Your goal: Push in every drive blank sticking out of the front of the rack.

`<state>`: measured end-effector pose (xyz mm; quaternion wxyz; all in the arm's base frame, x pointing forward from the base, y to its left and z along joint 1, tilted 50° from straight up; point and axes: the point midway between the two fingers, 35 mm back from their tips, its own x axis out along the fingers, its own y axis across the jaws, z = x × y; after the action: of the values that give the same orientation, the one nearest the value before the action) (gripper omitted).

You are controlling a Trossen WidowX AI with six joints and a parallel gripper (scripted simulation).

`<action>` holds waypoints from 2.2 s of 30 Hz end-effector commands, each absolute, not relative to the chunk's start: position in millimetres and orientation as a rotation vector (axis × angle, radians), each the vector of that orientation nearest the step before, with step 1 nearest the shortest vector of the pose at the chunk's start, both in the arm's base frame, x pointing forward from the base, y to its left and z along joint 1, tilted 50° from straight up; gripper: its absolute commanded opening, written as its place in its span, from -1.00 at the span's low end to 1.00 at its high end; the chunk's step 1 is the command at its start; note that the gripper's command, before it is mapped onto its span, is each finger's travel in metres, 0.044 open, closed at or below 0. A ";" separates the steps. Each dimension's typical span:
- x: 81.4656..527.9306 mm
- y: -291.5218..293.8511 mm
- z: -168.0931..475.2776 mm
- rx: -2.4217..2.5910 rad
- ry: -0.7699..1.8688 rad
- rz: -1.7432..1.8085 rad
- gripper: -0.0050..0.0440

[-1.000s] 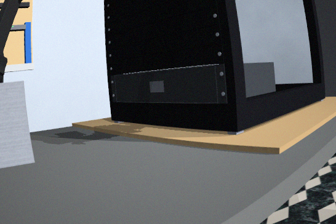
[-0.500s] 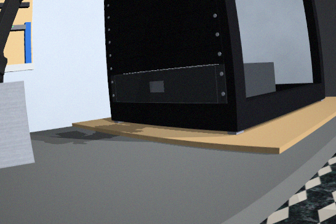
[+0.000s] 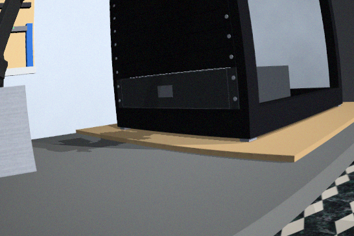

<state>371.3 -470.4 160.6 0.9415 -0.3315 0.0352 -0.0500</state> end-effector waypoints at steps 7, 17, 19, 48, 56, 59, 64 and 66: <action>374.1 -473.2 174.0 -0.703 0.059 -0.112 -1.00; 374.7 -473.2 174.0 -0.703 0.059 -0.112 -1.00; 374.7 -473.2 174.0 -0.703 0.059 -0.112 -1.00; 377.7 -473.5 174.0 -0.703 0.059 -0.112 -1.00; 377.7 -473.5 174.0 -0.703 0.059 -0.112 -1.00; 377.7 -473.5 174.0 -0.703 0.059 -0.112 -1.00; 378.3 -473.6 174.0 -0.703 0.059 -0.112 -1.00; 379.5 -473.8 174.1 -0.703 0.059 -0.112 -1.00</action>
<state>377.6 -471.1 160.5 0.9414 -0.3318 0.0354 -0.0502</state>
